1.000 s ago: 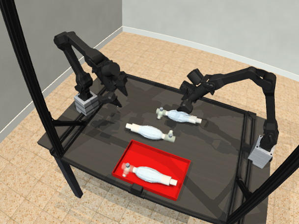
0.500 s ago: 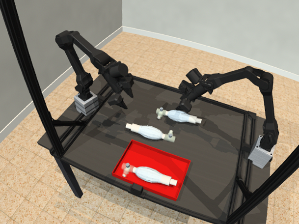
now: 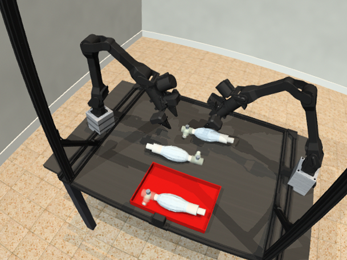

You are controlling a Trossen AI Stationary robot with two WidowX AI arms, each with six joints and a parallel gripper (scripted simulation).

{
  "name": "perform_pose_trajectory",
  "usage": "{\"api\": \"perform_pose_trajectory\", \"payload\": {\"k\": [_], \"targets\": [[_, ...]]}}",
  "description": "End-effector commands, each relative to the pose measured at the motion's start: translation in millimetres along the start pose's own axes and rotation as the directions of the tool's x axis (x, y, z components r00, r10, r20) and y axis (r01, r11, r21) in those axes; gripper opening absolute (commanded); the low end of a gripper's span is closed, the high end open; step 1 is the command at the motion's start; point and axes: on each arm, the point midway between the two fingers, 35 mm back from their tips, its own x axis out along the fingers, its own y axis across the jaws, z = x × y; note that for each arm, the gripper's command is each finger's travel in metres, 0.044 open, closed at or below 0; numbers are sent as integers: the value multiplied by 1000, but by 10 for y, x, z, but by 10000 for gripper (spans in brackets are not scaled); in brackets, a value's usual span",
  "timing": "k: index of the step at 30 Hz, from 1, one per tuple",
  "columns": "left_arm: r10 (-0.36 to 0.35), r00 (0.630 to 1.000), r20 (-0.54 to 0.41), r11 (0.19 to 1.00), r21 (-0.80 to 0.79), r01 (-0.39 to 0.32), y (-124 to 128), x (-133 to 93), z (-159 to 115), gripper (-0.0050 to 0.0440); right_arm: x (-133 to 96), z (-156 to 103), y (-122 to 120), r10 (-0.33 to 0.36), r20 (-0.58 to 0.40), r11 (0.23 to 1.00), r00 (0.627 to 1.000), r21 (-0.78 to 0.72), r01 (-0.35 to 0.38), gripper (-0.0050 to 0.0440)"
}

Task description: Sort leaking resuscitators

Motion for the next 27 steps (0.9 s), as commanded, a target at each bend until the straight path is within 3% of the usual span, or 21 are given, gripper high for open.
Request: {"api": "perform_pose_trajectory", "payload": {"k": [1,8,27], "targets": [[1,1000,10,1000,0,-1,244,208,100,409,-4,4,-4,0,1,1000,1000,2,0,440],[-9,998,57,999,35,7,880,710,204,409,-4,4,-4,0,1,1000,1000,2,0,440],[-6,999,34,1000,20,5,873,707,205,409,17,33,-19,-1,6,1000,1000,-3,1,440]]}}
